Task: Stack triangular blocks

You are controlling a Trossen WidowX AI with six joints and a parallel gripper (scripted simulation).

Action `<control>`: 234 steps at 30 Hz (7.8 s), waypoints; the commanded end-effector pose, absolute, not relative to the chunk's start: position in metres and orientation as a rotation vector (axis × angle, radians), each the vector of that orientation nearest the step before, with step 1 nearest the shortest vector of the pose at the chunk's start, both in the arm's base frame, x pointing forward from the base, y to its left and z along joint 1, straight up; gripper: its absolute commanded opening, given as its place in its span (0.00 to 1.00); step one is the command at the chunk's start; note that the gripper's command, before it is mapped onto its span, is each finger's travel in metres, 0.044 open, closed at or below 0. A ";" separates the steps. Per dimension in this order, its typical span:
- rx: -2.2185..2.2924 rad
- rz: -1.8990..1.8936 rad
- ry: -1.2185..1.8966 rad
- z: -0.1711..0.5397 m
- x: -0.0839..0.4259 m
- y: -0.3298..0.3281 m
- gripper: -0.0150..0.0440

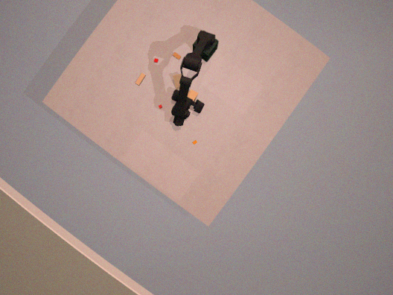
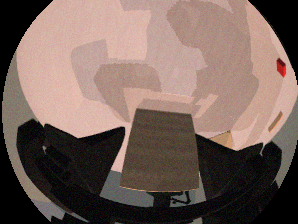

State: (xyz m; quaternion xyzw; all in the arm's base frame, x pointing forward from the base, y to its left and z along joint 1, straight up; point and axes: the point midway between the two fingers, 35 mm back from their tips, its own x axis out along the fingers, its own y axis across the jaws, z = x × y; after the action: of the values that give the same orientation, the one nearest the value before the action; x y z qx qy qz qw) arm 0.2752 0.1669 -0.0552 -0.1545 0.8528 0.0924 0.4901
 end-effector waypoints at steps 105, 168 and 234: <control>-0.160 0.354 0.885 -0.005 0.207 0.147 1.00; -0.212 0.330 1.154 -0.060 0.160 0.125 1.00; -0.210 0.326 1.150 -0.061 0.162 0.126 0.52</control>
State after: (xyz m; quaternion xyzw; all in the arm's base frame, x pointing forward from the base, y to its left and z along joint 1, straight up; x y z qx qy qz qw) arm 0.1617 0.1255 -0.0613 -0.0987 0.5406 0.1534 0.8213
